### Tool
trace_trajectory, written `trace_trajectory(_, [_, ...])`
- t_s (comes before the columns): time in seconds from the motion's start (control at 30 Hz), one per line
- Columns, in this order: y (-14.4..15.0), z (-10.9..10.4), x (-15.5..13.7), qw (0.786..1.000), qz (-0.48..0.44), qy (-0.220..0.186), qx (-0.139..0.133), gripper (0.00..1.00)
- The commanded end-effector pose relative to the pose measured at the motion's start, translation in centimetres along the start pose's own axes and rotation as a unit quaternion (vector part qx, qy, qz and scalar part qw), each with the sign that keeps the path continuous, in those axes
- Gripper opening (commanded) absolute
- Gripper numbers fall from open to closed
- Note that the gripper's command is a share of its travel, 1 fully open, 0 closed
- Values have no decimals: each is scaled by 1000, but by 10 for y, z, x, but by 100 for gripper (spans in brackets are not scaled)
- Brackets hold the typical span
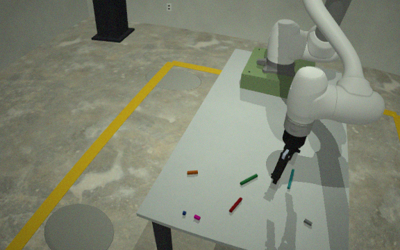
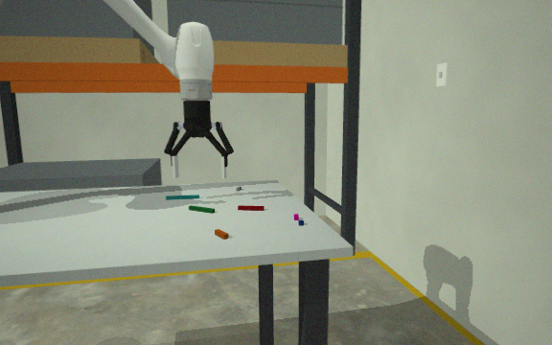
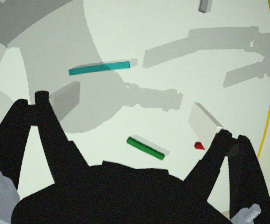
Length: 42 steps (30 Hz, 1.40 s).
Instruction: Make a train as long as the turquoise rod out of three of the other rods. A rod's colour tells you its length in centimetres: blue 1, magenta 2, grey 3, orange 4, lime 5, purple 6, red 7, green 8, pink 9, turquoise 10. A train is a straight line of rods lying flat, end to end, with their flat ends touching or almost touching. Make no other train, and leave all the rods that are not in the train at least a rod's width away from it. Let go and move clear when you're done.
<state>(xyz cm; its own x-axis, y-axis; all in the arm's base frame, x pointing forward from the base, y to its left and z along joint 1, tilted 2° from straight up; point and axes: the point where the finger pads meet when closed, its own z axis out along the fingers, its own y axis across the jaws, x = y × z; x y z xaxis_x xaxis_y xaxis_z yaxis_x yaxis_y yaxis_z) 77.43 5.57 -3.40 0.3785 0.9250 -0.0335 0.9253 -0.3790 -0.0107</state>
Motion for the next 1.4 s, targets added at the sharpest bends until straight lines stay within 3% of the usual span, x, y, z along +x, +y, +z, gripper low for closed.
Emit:
trace_trajectory(0.0, [1, 0, 6, 996, 83, -5, -2, 100])
trace_trajectory(0.2, [3, 0, 15, 978, 208, -4, -3, 100])
trace_trajectory(0.4, [5, 0, 25, 943, 332, -4, -3, 100])
trace_trajectory(0.47, [5, 0, 25, 943, 332, -4, -3, 100])
trace_trajectory(0.5, [5, 0, 29, 926, 378, -4, -3, 100])
trace_trajectory(0.73, [7, 0, 39, 864, 503, -3, -4, 100])
trace_trajectory(0.97, [9, 0, 50, 779, 626, -3, -4, 100])
trace_trajectory(1.03, [9, 0, 50, 779, 626, -3, -4, 100])
trace_trajectory(1.1, [9, 0, 56, 732, 681, -2, -4, 100])
trace_trajectory(1.17, [10, 0, 58, 711, 703, -2, -5, 100])
trace_trajectory(1.37, [11, 0, 68, 615, 789, -1, -5, 100])
